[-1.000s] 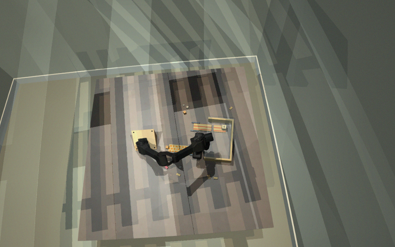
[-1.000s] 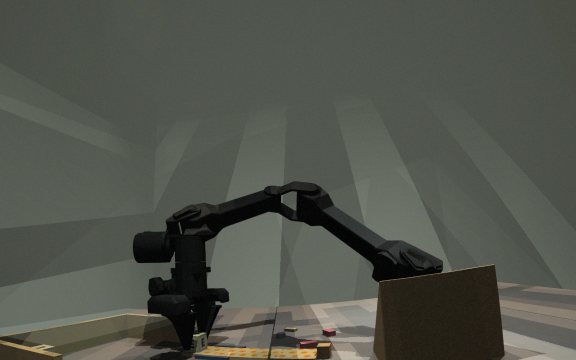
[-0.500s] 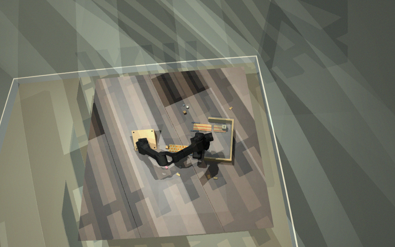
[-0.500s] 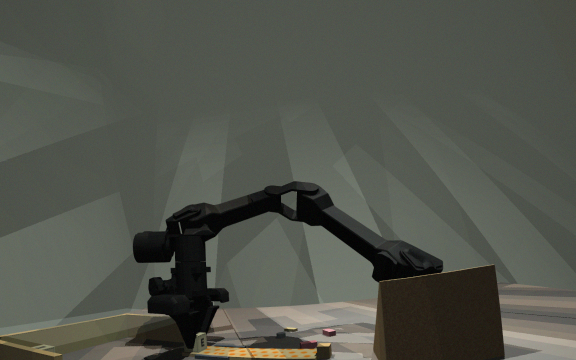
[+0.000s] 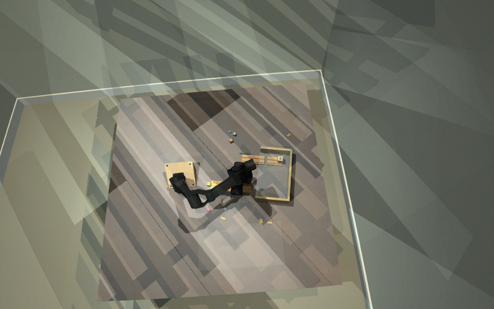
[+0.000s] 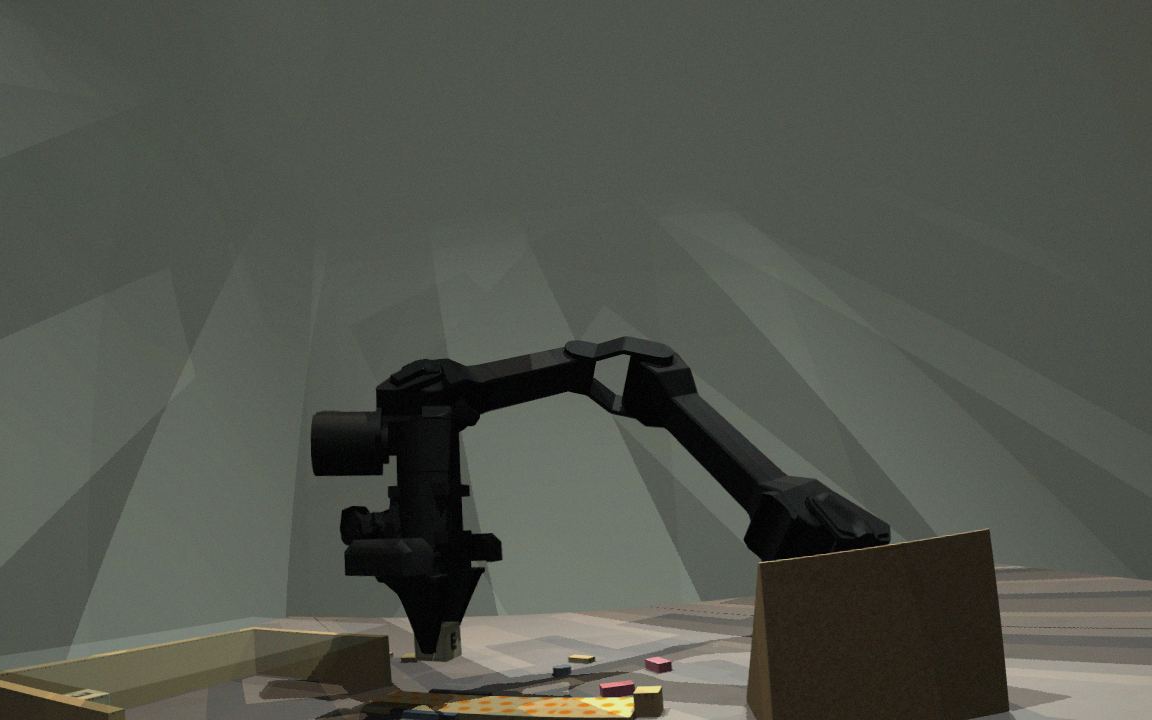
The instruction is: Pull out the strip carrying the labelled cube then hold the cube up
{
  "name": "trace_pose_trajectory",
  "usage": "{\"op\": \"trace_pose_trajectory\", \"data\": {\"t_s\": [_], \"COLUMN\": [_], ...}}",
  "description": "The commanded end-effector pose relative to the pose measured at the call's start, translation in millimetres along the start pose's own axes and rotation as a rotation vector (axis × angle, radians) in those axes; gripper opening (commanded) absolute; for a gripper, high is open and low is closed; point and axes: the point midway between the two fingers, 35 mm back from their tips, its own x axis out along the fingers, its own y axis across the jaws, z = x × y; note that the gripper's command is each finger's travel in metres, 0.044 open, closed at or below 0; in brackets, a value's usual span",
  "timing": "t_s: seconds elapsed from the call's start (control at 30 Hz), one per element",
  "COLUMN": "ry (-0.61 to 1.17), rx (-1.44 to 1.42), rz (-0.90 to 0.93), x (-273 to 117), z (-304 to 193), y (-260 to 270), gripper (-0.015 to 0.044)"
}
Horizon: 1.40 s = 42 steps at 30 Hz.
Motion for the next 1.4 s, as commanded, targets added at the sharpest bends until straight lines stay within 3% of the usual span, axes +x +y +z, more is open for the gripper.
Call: {"op": "trace_pose_trajectory", "data": {"t_s": [0.0, 0.47, 0.8, 1.37], "ry": [0.009, 0.010, 0.011, 0.011], "rx": [0.007, 0.005, 0.004, 0.004], "rz": [-0.002, -0.002, -0.001, -0.001], "x": [-0.8, -0.9, -36.0, -36.8], "z": [-7.5, -55.3, -55.6, -55.6], "y": [-0.8, 0.3, 0.6, 0.6], "gripper": [0.0000, 0.0000, 0.0000, 0.0000]}}
